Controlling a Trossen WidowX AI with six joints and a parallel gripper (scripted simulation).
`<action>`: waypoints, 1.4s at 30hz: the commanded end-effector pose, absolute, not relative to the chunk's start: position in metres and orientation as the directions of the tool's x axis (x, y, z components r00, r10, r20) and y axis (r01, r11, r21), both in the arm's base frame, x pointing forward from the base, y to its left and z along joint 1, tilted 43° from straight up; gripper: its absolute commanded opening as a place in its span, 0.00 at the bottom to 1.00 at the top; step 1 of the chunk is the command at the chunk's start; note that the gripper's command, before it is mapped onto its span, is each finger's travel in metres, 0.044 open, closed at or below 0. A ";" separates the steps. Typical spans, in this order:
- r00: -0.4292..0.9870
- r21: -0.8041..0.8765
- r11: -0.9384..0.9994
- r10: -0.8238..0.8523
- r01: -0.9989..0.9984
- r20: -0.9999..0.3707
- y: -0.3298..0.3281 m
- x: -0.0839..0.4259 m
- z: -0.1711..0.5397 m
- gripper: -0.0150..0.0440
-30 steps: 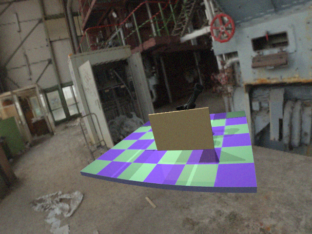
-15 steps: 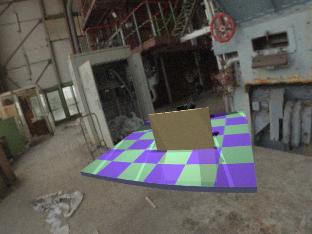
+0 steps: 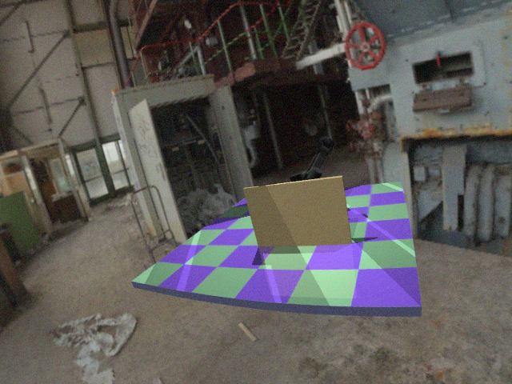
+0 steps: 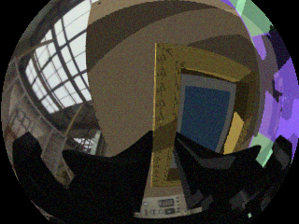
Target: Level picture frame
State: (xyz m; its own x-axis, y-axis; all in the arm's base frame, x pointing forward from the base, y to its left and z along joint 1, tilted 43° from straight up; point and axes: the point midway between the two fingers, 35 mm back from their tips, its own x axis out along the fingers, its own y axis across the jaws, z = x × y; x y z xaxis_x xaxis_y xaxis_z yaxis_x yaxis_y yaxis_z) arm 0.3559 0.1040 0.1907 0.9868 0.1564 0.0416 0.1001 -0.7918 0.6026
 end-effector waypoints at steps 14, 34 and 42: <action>0.987 0.602 -0.792 0.155 0.098 0.043 0.106 0.356 0.189 0.25; 0.987 0.667 -0.740 0.153 0.087 0.041 0.107 0.356 0.188 0.25; 0.987 0.697 -0.712 0.152 0.081 0.041 0.108 0.356 0.188 0.25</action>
